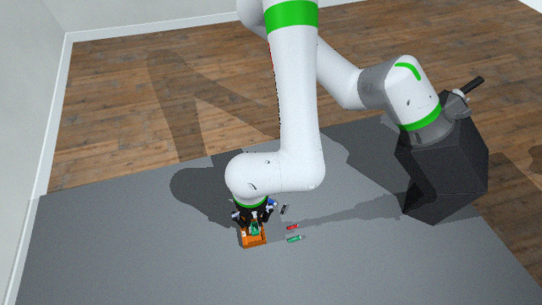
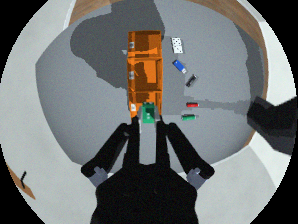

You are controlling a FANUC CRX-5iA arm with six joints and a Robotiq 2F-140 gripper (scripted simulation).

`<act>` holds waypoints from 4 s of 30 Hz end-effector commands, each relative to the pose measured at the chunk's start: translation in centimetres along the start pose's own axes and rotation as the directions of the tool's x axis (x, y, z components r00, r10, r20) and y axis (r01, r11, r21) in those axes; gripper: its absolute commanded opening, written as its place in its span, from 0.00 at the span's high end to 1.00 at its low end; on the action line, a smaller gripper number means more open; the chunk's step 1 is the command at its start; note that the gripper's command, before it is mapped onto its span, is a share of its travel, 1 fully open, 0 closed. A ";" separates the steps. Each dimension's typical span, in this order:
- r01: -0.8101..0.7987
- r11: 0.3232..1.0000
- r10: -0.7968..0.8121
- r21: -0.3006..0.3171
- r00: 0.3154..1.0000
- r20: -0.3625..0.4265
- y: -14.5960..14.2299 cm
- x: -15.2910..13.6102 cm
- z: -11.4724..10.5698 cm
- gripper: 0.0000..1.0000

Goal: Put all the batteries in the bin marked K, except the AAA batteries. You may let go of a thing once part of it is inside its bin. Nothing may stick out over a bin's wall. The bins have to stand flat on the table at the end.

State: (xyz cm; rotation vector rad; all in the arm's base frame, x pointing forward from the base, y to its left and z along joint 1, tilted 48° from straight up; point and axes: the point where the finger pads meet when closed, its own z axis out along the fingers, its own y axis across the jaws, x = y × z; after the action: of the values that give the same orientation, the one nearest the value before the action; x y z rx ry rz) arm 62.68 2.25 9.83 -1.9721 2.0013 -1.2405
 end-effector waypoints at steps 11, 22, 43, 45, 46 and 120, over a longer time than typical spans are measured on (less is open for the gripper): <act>0.000 1.000 0.000 0.000 1.000 0.000 0.0 0.0 2.2 0.87; 0.000 1.000 0.000 0.000 1.000 0.000 0.0 0.0 4.4 0.87; 0.000 1.000 0.000 0.000 1.000 0.000 0.0 0.0 5.0 0.80; 0.000 1.000 0.000 0.000 1.000 0.000 0.0 0.0 5.0 0.80; 0.000 1.000 0.000 0.000 1.000 0.000 0.0 0.0 5.0 0.80; 0.682 0.731 -0.682 -0.002 0.731 0.000 14.0 -5.2 -1.0 0.83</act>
State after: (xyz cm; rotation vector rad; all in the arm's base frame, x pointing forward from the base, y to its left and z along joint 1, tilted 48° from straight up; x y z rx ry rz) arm 52.65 4.71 0.78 -2.7071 1.4134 -1.3186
